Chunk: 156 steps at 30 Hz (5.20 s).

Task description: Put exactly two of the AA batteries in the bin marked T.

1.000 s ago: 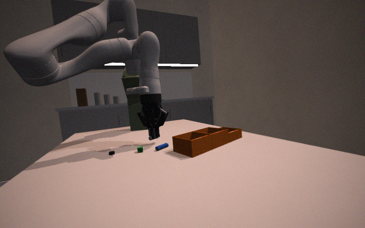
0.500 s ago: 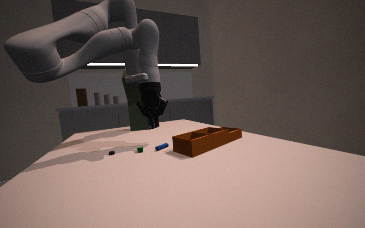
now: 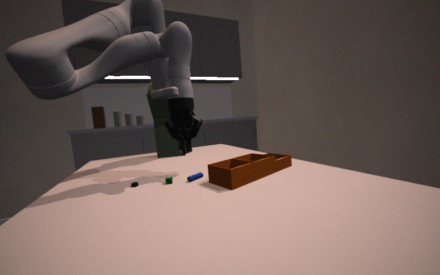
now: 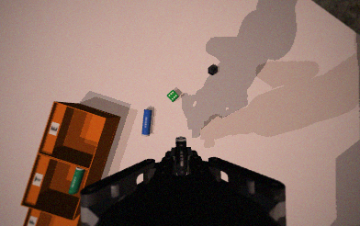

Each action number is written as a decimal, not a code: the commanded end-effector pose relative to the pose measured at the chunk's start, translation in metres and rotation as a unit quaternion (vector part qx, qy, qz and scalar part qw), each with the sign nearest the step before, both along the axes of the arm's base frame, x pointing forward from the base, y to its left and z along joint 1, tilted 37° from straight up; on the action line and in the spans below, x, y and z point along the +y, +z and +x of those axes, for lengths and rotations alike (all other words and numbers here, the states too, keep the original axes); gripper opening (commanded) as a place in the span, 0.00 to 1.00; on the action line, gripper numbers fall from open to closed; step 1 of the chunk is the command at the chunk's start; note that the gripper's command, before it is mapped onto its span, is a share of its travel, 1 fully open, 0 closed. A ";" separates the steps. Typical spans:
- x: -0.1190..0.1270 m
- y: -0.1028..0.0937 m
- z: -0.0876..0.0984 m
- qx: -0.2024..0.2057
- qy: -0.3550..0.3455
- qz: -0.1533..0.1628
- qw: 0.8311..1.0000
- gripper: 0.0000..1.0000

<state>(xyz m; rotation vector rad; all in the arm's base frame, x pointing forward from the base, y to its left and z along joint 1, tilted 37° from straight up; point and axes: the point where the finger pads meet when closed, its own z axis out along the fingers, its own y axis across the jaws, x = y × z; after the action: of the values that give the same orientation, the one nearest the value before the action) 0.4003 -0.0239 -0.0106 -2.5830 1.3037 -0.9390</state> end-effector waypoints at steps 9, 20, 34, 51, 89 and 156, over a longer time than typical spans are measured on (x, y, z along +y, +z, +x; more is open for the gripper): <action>0.032 0.012 0.018 -0.003 0.003 0.000 1.000 0.09; 0.076 0.023 0.047 -0.003 0.003 0.000 1.000 0.09; 0.129 0.037 0.083 -0.033 -0.135 0.098 0.985 0.09; 0.165 0.044 0.104 -0.033 -0.135 0.098 0.985 0.09; 0.157 0.027 0.116 -0.033 -0.135 0.098 0.985 0.09; 0.160 0.044 0.103 -0.033 -0.135 0.098 0.985 0.29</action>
<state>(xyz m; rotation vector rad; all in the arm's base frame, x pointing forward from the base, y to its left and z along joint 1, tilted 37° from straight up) 0.5032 0.1337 0.0300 -2.2500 1.6761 -0.8695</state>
